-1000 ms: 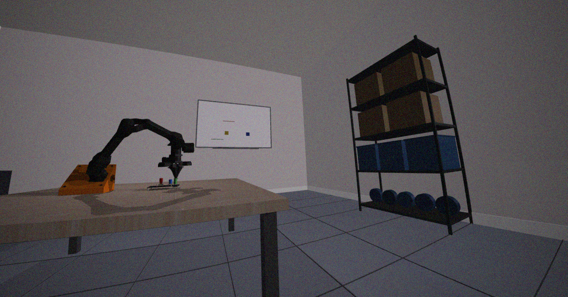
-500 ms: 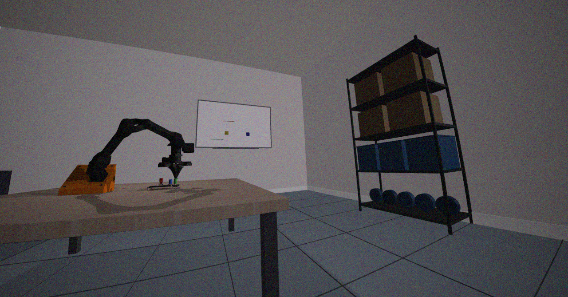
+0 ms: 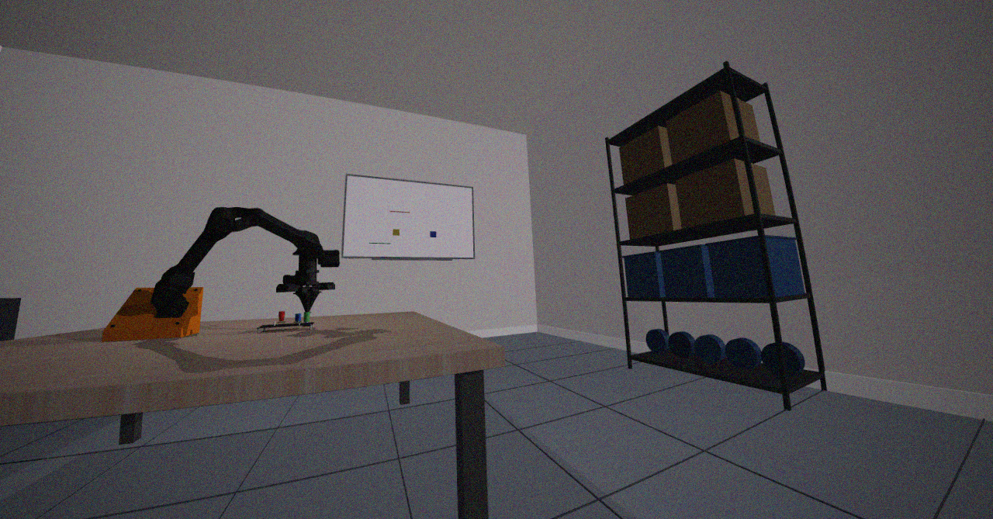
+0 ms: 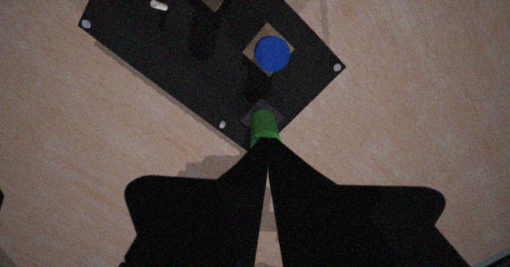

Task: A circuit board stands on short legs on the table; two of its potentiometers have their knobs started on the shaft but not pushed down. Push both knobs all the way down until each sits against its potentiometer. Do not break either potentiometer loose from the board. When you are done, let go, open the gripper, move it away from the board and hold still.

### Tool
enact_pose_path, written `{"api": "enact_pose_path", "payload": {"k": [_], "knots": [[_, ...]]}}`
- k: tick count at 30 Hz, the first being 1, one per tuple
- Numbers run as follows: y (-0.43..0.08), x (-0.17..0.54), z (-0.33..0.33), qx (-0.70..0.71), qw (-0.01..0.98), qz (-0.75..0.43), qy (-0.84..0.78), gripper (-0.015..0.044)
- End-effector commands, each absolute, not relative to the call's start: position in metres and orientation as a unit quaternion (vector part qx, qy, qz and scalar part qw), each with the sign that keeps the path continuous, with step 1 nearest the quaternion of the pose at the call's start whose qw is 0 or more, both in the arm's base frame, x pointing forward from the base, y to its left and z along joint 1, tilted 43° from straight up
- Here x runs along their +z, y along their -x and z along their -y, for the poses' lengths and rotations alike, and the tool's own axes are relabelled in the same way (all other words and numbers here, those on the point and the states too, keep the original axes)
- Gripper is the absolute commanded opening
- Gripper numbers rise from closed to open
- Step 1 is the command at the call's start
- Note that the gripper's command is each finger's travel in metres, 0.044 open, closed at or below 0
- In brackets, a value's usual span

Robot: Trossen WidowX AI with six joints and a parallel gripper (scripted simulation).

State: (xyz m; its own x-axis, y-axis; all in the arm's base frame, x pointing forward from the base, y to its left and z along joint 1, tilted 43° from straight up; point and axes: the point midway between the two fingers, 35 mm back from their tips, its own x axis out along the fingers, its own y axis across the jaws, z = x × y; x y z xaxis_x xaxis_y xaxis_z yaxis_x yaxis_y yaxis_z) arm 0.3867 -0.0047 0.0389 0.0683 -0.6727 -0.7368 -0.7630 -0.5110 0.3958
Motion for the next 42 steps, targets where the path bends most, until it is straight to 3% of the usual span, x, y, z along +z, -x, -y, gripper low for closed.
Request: {"api": "enact_pose_path", "payload": {"k": [1, 28, 37, 42], "knots": [[-0.389, 0.029, 0.019, 0.471, 0.050, -0.507, 0.720, 0.0000], [-0.387, 0.058, -0.009, 0.472, 0.051, -0.507, 0.720, 0.0000], [-0.384, 0.054, -0.007, 0.473, 0.046, -0.507, 0.719, 0.0236], [-0.329, 0.055, -0.032, 0.478, 0.051, -0.502, 0.719, 0.0367]]}}
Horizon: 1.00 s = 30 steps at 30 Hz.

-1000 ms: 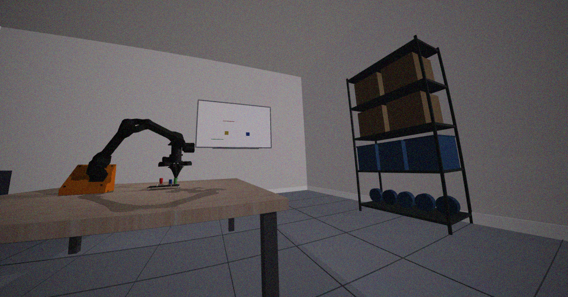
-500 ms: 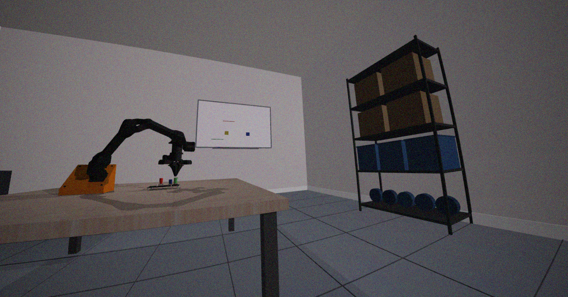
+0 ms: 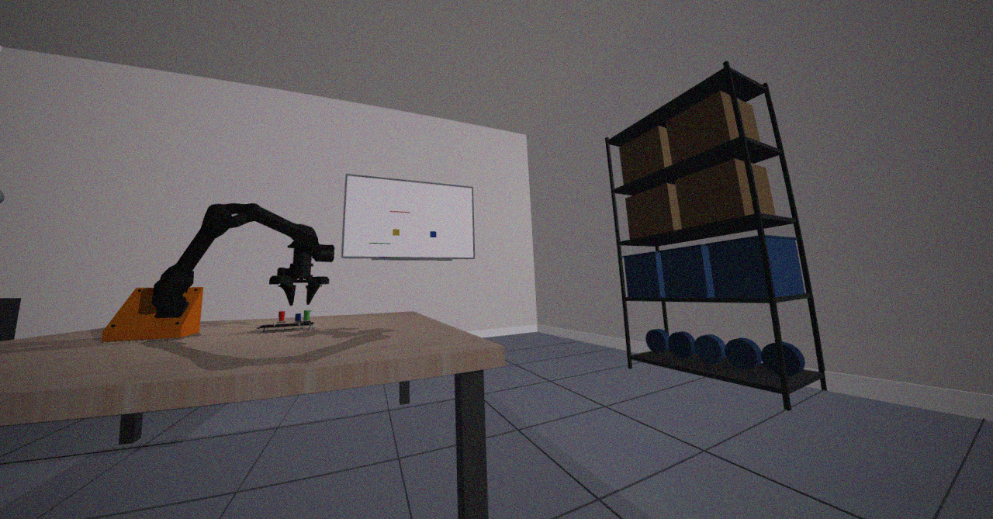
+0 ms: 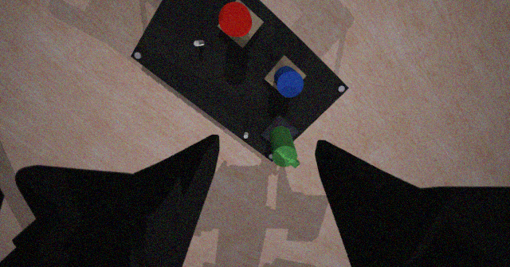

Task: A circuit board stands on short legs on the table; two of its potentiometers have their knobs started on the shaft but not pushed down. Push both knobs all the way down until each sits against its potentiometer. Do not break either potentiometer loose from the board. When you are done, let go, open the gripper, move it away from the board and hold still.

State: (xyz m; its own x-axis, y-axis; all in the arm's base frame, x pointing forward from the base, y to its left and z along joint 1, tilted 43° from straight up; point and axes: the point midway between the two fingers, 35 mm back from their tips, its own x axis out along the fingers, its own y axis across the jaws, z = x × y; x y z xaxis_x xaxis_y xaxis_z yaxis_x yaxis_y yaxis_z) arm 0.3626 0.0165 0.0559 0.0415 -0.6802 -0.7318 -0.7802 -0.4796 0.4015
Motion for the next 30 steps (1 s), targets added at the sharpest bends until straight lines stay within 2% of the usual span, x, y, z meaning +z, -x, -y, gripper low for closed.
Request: {"api": "enact_pose_path", "payload": {"k": [1, 3, 11, 30], "knots": [[-0.315, 0.055, -0.036, 0.479, 0.051, -0.501, 0.719, 0.0394], [-0.288, 0.055, -0.042, 0.480, 0.052, -0.501, 0.718, 0.0440], [-0.188, 0.049, -0.037, 0.477, 0.048, -0.506, 0.716, 0.0440], [-0.186, 0.049, -0.037, 0.477, 0.048, -0.507, 0.716, 0.0440]]}}
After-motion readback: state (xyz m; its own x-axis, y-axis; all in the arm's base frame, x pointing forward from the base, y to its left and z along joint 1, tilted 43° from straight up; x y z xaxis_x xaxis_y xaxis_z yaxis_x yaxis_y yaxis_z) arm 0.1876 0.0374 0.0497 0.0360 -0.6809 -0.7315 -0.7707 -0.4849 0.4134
